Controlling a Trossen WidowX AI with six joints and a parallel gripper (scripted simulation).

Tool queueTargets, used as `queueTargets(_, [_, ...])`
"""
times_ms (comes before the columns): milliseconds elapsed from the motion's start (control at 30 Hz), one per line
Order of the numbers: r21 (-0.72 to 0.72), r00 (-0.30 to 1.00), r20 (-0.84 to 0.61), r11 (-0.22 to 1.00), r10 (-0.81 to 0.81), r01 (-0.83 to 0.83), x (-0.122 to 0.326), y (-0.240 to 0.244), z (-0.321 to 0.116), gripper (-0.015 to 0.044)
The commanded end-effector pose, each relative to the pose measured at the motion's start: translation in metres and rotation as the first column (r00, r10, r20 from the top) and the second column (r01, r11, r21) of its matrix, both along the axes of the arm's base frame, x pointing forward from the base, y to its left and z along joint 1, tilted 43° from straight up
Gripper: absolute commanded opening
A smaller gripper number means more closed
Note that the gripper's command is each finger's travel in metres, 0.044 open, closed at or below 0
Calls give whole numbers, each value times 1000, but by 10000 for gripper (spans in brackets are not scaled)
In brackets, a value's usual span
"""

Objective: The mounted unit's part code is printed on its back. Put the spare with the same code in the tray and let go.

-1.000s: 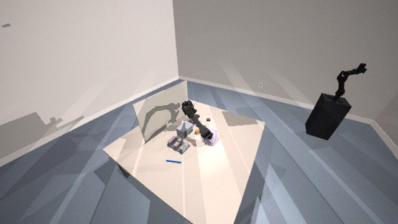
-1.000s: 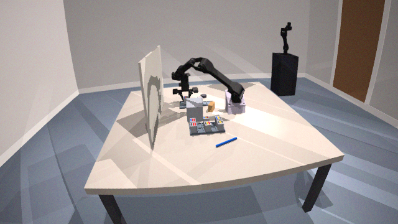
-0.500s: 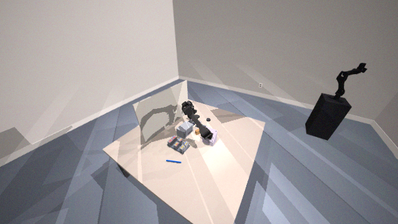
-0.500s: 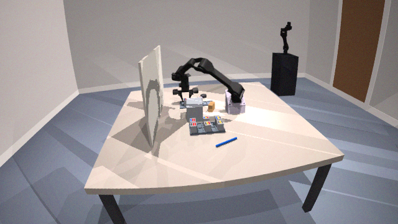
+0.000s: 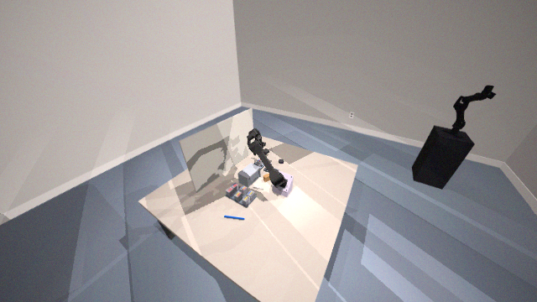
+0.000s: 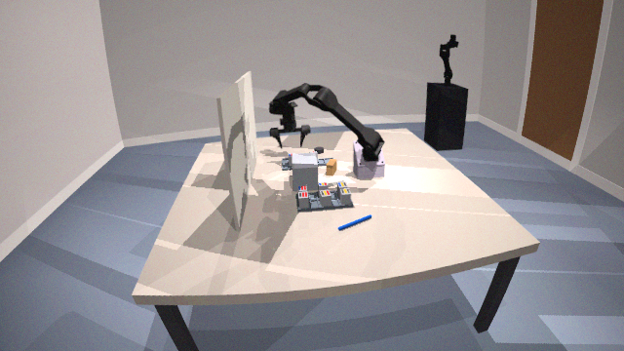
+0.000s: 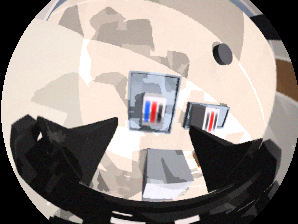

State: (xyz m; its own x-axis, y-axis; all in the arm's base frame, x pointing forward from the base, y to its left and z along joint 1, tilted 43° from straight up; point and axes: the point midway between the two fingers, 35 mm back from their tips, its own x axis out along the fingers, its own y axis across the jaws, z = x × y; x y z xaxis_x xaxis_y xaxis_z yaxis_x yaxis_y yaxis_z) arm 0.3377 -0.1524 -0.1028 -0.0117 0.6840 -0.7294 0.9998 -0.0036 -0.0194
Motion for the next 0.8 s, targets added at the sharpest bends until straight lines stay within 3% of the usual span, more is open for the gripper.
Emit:
queueTargets(0, [-18, 1000, 20, 1000, -8, 8, -1, -31, 35, 440])
queueTargets(767, [-23, 999, 31, 999, -26, 27, 0, -31, 31, 440])
